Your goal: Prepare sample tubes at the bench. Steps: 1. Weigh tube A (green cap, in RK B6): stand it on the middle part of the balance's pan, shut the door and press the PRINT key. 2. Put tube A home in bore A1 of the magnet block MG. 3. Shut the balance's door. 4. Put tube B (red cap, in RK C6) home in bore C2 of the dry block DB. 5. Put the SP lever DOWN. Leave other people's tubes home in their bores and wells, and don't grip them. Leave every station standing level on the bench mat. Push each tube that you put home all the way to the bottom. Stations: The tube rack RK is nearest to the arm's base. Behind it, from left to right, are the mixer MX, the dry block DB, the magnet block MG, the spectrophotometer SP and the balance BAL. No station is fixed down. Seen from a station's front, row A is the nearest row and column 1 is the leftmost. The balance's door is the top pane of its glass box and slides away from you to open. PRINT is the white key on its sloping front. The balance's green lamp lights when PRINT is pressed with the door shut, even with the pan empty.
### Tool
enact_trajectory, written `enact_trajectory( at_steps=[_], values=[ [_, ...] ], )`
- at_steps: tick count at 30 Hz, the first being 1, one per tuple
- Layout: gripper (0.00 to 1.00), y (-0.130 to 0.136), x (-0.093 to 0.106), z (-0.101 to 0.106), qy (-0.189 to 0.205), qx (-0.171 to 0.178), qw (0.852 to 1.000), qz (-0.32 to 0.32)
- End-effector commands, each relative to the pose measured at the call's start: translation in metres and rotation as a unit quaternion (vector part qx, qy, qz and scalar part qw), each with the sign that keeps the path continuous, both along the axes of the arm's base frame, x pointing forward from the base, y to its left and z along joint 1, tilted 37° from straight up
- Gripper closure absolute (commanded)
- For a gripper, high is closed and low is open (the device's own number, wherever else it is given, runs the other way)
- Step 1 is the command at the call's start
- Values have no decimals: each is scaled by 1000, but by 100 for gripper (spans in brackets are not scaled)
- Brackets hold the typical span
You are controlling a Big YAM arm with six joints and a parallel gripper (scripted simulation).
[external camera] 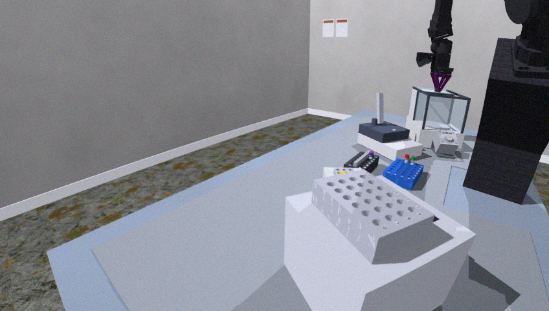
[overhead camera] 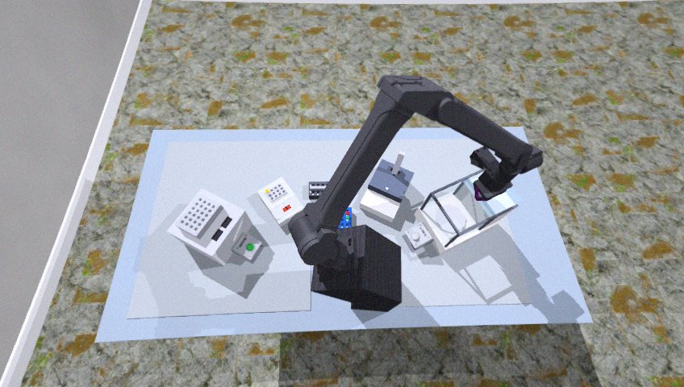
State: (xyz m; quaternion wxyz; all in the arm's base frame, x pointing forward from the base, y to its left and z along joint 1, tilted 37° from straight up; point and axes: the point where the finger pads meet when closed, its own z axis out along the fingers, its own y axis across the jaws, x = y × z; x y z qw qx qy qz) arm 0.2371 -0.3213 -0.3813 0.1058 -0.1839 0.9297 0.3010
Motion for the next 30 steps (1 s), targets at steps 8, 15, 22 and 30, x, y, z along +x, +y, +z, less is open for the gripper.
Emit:
enact_trajectory(
  at_steps=[8, 15, 22, 30],
  values=[
    [70, -27, 0, 17, -7, -12, 1000, -5],
    [70, -40, 12, 32, -14, -25, 1000, 3],
    [70, -37, -2, 30, -6, -11, 1000, -5],
    [70, -56, 3, 49, -13, -25, 1000, -5]
  ],
)
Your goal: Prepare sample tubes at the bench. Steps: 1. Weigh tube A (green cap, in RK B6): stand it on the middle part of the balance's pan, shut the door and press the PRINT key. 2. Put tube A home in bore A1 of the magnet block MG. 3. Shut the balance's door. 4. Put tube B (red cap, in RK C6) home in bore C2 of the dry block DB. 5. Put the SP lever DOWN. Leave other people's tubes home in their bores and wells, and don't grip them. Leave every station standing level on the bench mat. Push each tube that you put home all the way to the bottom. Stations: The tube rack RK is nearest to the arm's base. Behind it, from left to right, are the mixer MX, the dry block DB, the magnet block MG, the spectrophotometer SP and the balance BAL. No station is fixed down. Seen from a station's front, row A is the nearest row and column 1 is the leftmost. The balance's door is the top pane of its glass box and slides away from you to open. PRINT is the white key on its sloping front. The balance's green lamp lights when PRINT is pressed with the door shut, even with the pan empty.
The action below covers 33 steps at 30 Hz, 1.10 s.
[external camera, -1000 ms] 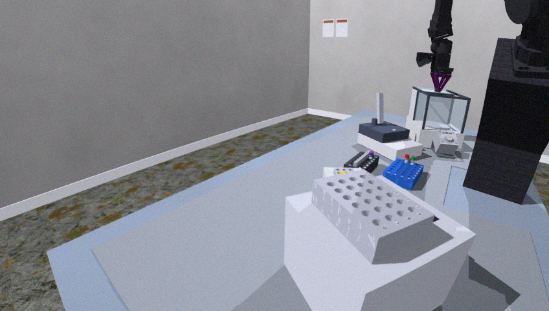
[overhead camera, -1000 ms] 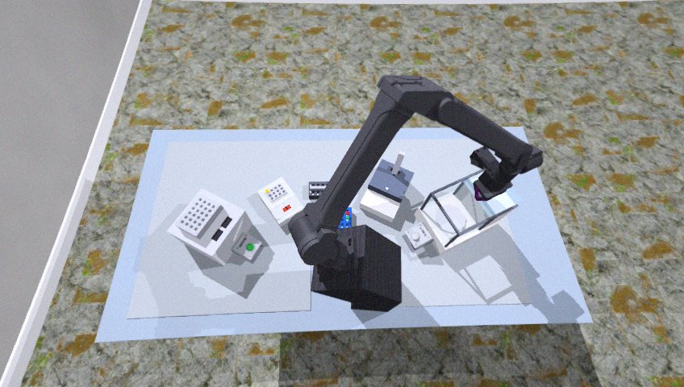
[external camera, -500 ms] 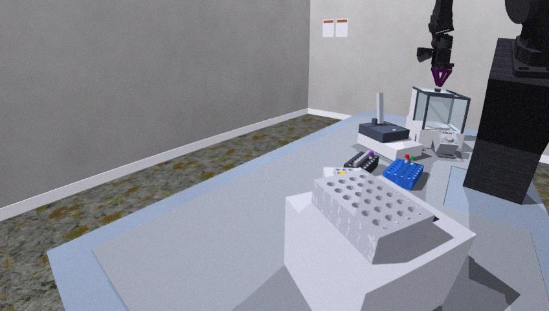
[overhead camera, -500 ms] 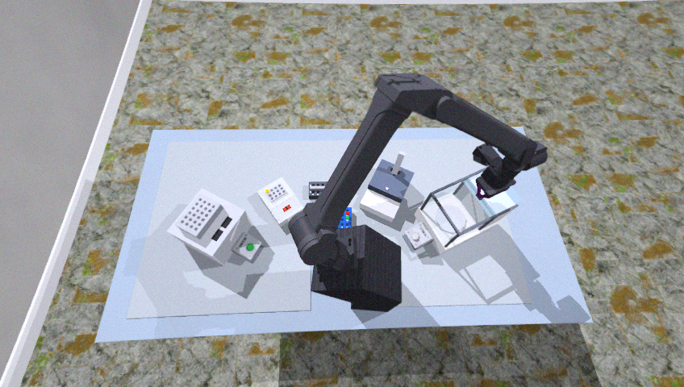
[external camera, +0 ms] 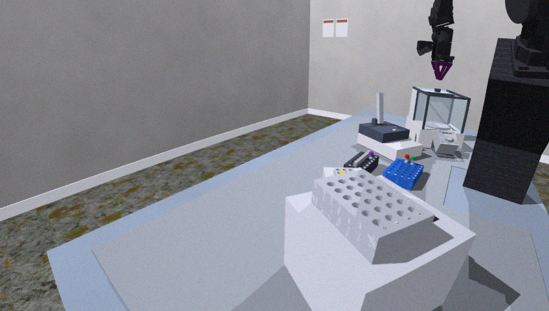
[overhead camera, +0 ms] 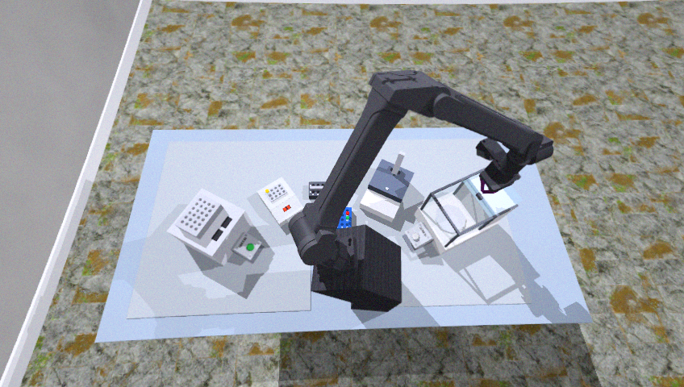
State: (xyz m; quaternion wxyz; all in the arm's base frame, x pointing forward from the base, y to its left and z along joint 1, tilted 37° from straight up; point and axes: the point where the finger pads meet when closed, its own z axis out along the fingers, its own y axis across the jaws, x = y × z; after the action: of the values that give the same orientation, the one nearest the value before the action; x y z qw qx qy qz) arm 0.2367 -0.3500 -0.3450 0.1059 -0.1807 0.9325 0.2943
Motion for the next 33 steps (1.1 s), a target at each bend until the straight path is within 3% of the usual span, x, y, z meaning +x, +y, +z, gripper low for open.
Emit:
enact_trajectory(
  at_steps=[1, 3, 5, 10, 12, 14, 33],
  values=[
    [70, -10, -3, -4, -4, 1, 1000, 2],
    [70, -5, -9, 1, 0, 7, 1000, 0],
    [70, -25, -2, 18, -9, -11, 1000, -1],
    [70, -44, 6, 28, -16, -25, 1000, 1],
    [70, -20, 0, 8, -6, -2, 1000, 6],
    [70, 0, -8, 7, 2, 16, 1000, 7],
    [70, -6, -5, 11, 0, 10, 1000, 7]
  ],
)
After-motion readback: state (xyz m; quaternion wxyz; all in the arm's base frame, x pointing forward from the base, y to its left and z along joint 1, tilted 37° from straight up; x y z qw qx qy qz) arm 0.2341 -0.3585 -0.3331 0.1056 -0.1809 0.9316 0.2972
